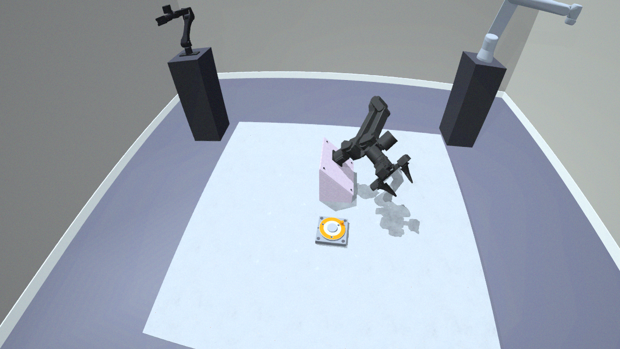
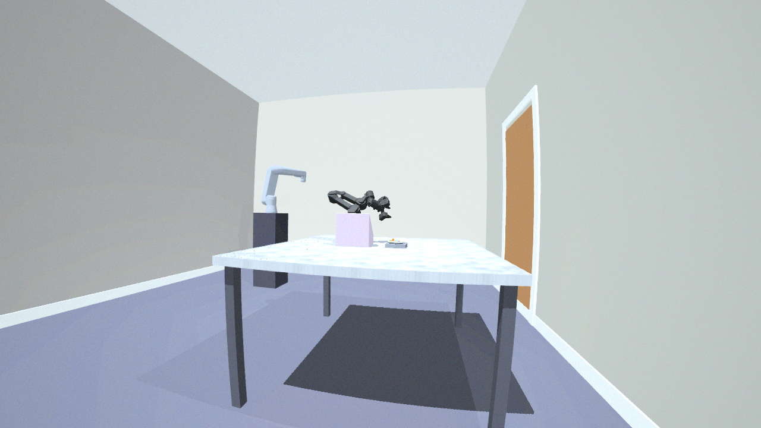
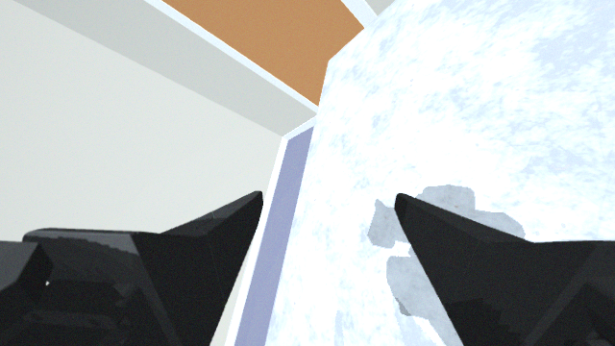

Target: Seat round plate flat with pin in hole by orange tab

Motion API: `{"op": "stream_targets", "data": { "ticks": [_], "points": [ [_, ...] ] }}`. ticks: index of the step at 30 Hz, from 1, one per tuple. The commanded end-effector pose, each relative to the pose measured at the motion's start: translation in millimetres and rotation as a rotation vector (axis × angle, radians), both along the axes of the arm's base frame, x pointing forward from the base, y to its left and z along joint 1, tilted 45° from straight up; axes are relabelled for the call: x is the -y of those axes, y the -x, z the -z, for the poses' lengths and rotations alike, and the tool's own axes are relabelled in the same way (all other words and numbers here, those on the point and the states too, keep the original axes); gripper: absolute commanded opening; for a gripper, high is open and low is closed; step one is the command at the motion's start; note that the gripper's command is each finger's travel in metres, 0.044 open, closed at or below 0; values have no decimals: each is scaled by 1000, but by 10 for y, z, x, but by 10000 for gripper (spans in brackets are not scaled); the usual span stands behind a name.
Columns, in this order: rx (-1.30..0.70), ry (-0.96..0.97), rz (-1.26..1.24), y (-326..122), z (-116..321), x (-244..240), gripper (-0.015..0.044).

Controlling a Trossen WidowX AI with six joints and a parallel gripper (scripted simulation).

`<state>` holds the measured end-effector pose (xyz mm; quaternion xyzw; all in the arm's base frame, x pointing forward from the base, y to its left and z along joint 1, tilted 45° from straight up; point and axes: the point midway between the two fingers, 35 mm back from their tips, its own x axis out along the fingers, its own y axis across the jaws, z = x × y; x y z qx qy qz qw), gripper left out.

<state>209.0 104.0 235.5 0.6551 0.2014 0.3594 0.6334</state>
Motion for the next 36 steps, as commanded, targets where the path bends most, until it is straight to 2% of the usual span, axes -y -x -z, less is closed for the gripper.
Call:
{"op": "stream_targets", "data": {
  "ticks": [1,8,10,15,24,27,32,36],
  "points": [
    [-4,8,4,-20,8,4,374],
    [-159,328,88,-643,458,170,190],
    [-174,361,87,-690,514,188,137],
    [-284,592,26,-943,954,326,6],
    [-406,854,-231,-1022,1601,514,0],
    [-419,883,-293,-1005,1701,542,0],
    [-437,932,-542,-893,2003,632,0],
    [-433,930,-609,-881,2057,648,0]
  ]
}}
